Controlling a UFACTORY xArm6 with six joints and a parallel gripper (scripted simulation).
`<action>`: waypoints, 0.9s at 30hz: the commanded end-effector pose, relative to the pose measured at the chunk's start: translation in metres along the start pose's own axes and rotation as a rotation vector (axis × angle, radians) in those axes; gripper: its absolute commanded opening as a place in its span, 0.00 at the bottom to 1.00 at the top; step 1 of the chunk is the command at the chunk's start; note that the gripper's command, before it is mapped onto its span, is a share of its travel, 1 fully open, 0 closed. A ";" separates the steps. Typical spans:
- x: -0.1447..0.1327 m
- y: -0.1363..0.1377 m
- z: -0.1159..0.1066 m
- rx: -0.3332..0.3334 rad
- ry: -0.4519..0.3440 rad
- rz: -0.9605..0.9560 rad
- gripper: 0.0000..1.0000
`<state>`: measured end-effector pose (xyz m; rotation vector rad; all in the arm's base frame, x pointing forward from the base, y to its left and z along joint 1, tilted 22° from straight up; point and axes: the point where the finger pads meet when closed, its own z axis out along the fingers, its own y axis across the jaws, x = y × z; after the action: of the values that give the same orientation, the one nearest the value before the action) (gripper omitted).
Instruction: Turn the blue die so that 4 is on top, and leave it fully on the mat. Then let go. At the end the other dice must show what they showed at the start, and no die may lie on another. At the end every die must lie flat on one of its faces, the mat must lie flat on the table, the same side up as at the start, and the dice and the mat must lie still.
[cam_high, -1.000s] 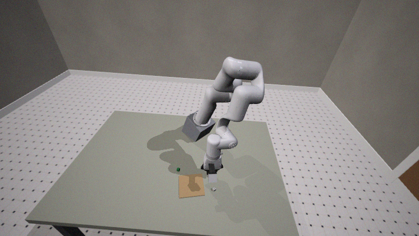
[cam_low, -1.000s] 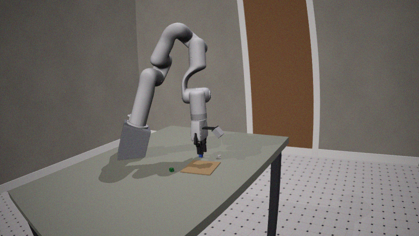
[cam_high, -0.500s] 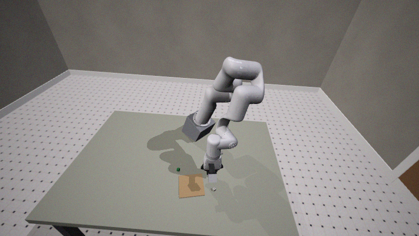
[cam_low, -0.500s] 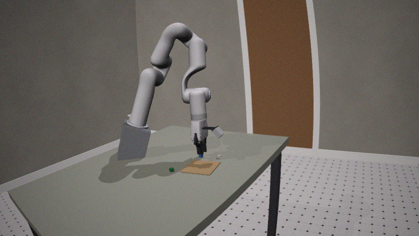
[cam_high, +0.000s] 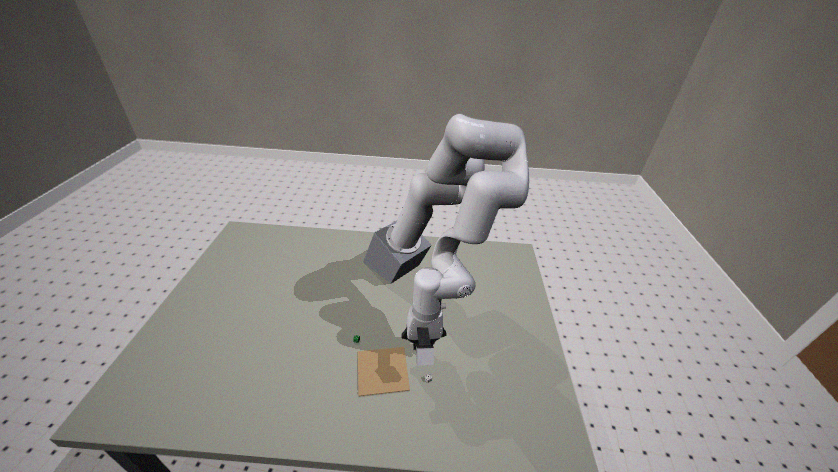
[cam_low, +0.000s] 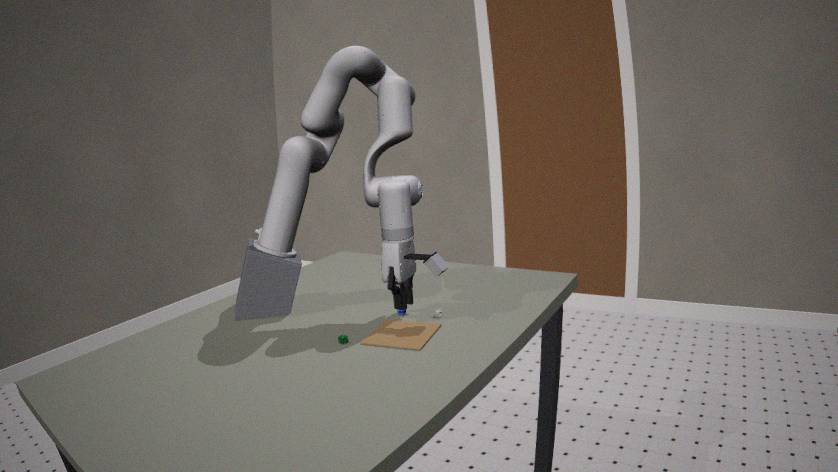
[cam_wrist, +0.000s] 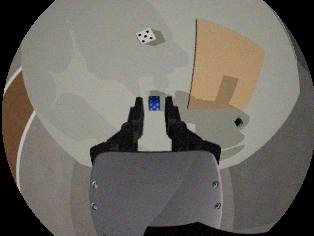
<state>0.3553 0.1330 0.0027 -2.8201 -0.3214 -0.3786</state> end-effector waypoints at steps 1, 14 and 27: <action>0.001 0.000 0.001 0.000 0.002 0.000 0.31; 0.001 0.000 0.015 0.000 0.002 0.000 0.31; 0.001 0.000 0.018 0.000 0.002 0.000 0.31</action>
<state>0.3594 0.1384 -0.0141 -2.8203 -0.3214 -0.3779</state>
